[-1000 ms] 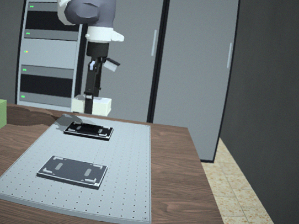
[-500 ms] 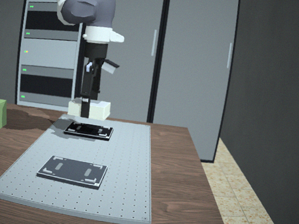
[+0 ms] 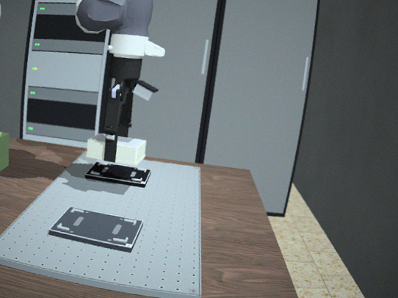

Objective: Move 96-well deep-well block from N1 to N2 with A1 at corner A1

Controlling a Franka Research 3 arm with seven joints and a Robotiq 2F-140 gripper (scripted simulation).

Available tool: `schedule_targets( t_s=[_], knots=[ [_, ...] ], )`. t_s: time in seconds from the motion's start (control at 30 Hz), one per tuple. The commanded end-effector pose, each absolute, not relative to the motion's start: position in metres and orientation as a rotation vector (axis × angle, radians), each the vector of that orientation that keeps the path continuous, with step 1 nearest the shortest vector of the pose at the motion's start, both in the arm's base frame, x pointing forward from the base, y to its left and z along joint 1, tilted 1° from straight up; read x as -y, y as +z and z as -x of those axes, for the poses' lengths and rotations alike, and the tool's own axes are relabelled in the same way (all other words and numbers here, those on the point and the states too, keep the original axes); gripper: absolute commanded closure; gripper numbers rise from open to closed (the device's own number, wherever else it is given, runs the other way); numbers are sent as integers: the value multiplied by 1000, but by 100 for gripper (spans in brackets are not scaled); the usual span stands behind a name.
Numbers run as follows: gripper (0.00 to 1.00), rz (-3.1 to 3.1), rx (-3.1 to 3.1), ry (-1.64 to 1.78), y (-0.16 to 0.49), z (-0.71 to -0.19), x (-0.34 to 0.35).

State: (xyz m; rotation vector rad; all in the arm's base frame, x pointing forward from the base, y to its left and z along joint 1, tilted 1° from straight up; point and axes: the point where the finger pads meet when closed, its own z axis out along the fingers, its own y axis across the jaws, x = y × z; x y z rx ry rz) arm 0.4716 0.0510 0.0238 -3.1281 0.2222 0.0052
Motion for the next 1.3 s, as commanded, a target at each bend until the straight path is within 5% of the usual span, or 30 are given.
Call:
schedule_targets(
  t_s=[0.0, 1.27],
  knots=[
    [40, 3127, -150, -4, 25, -473, -44],
    [40, 3127, -150, -4, 24, -476, 66]
  ],
)
